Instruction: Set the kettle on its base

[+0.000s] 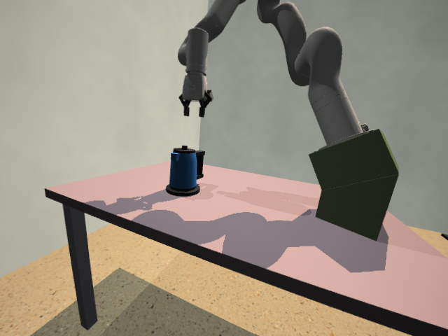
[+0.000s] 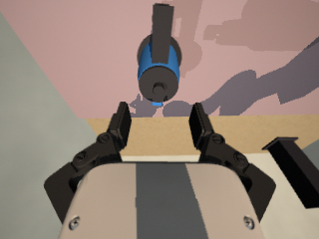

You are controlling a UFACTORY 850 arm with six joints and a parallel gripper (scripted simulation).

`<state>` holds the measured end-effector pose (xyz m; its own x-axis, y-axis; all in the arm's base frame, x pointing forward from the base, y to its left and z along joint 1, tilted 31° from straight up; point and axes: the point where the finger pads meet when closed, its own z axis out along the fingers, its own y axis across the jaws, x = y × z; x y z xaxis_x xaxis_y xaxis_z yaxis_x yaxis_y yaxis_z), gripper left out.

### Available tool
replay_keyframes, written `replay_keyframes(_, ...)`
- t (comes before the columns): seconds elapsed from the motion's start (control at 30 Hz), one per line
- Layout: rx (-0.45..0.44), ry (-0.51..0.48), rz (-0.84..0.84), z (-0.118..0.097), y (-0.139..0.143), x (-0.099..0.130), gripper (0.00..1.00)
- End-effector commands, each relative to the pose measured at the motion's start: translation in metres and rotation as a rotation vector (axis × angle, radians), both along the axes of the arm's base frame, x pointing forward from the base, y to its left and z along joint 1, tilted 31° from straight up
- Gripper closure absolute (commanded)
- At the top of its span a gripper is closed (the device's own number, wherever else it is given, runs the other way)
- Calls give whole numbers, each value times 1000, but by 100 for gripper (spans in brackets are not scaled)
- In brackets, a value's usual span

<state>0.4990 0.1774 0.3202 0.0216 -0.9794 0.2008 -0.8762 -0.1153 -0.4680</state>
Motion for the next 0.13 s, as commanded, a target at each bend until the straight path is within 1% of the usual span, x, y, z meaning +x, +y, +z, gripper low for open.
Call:
replay_keyframes(0.0, 1, -2, 0, 1, 0, 0, 19)
replay_keyframes(0.1, 1, -2, 0, 1, 0, 0, 19)
